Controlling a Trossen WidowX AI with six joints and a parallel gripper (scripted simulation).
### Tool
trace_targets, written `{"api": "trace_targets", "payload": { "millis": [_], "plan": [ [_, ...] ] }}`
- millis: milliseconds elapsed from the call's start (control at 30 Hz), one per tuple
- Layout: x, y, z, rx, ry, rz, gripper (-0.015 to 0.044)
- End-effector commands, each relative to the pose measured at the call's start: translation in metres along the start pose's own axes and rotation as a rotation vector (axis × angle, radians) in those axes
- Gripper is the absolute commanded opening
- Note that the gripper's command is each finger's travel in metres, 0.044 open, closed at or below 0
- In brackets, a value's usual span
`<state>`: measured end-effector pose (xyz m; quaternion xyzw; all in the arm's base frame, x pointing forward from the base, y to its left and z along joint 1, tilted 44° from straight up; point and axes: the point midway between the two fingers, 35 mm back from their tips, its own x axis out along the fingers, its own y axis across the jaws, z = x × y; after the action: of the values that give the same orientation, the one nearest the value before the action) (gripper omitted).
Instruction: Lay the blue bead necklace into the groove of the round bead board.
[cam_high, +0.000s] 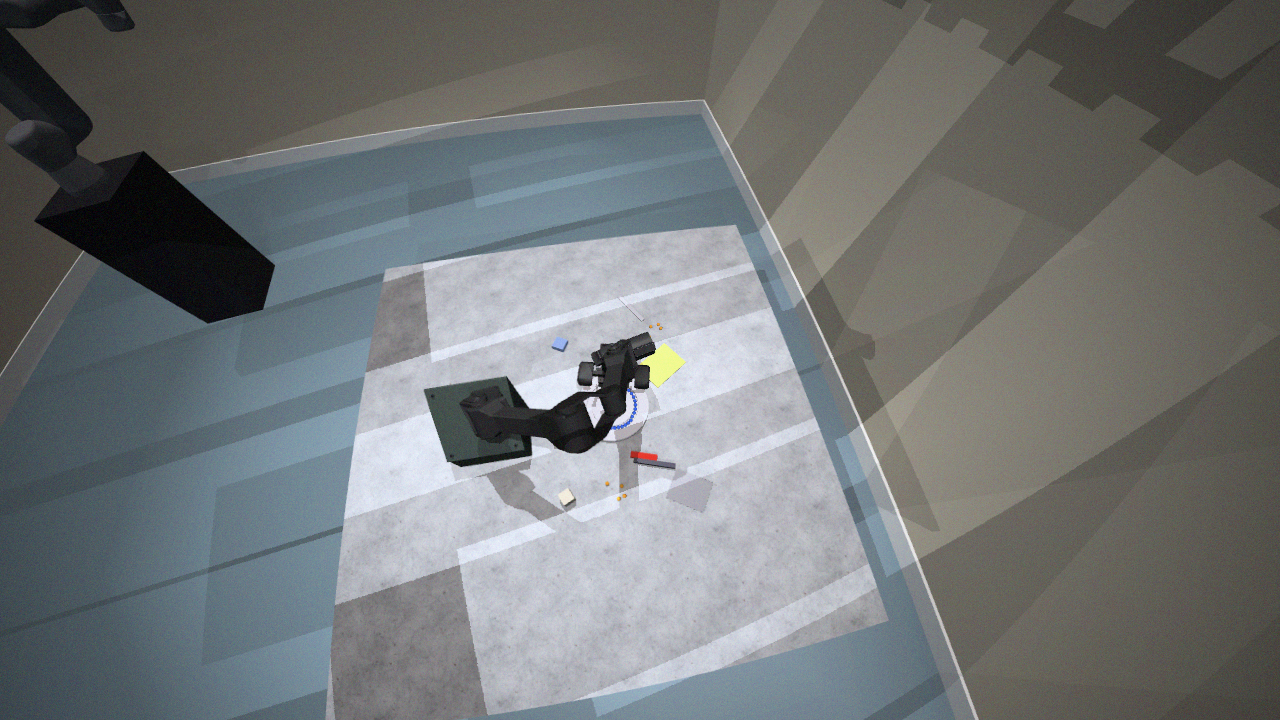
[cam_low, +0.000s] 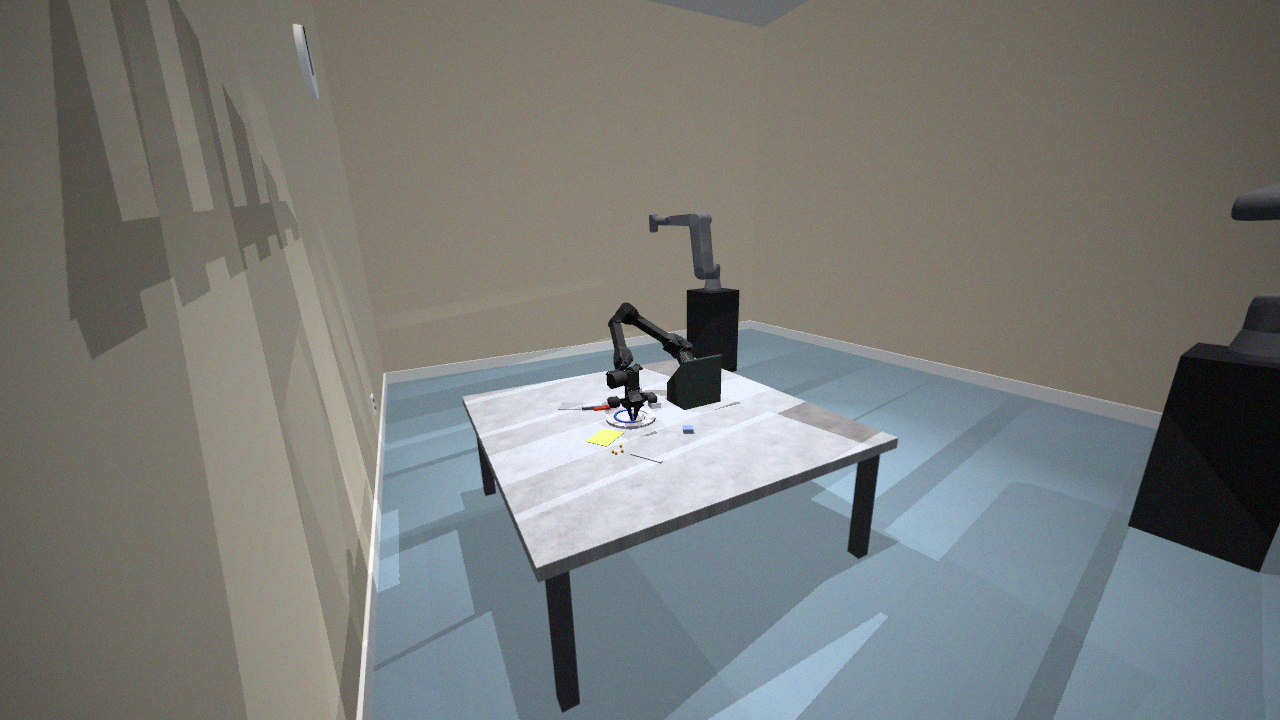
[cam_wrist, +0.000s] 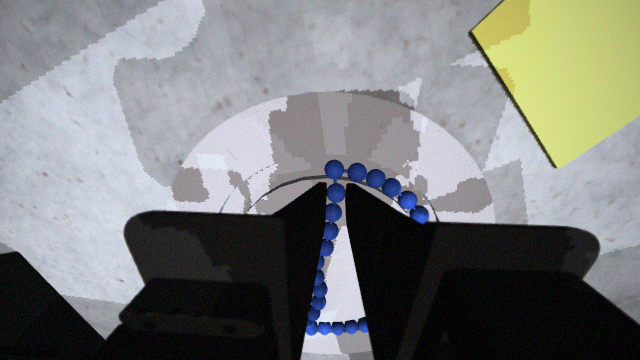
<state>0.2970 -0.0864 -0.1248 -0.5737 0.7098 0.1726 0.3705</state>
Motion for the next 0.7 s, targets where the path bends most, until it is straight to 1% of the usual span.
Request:
{"api": "trace_targets", "payload": {
  "millis": [0, 667],
  "plan": [
    [-0.0002, -0.0002, -0.0001, 0.001, 0.0, 0.0, 0.0],
    [-0.0021, 0.0002, -0.0001, -0.002, 0.002, 0.0, 0.0]
  ]
}}
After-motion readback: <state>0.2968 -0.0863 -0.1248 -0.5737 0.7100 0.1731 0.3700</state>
